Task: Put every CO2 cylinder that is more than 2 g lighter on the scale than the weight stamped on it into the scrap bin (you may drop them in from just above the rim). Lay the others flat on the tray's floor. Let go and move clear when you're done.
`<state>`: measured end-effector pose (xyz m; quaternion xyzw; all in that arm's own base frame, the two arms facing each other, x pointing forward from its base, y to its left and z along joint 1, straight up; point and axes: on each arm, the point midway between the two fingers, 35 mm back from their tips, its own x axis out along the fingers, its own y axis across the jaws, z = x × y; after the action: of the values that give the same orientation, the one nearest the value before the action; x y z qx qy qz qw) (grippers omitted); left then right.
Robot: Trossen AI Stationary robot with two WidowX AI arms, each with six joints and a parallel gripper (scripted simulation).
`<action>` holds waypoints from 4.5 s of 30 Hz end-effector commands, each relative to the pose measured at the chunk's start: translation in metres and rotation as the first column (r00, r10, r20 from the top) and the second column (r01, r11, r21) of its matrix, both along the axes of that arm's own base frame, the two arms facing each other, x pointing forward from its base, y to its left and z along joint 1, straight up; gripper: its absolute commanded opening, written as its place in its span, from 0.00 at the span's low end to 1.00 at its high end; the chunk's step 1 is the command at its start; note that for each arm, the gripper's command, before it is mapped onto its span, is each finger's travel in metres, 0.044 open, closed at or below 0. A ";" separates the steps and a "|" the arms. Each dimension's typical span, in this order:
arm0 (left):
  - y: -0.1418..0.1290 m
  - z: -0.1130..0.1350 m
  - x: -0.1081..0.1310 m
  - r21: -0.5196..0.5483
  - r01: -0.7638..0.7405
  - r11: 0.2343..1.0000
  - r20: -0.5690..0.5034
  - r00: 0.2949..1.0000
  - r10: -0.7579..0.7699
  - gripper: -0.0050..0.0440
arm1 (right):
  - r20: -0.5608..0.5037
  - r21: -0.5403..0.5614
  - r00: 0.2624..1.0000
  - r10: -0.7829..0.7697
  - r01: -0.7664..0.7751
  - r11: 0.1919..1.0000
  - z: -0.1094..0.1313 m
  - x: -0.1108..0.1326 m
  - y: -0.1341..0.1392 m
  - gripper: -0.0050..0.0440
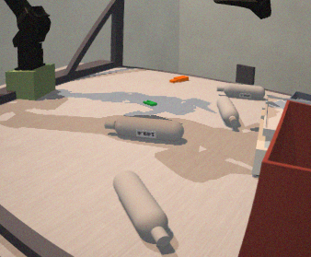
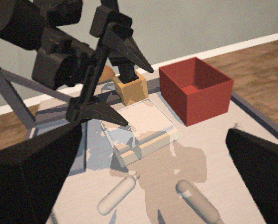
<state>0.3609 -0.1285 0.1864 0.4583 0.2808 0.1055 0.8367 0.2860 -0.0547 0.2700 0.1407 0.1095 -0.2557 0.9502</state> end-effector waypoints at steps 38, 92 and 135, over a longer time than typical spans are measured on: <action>-0.068 -0.147 -0.021 -0.666 -0.169 0.727 -0.552 0.767 -0.327 1.00 | 0.189 -0.354 0.834 0.519 -0.435 0.828 0.059 0.029 0.055 1.00; -0.050 -0.178 0.002 -0.440 -0.471 -0.765 -0.842 -0.079 0.533 0.62 | -0.469 0.077 0.812 0.348 -0.355 0.932 0.029 -0.029 0.054 1.00; -0.044 -0.223 -0.004 -0.432 -0.289 -0.854 -0.824 -0.258 0.504 0.62 | -0.476 0.079 0.807 0.349 -0.356 0.931 0.025 -0.031 0.053 1.00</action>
<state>0.3549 -0.1724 -0.0373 -0.5740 0.4112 0.5763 0.4115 0.2557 -0.0017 0.2907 0.0415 0.3712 -0.1029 0.9219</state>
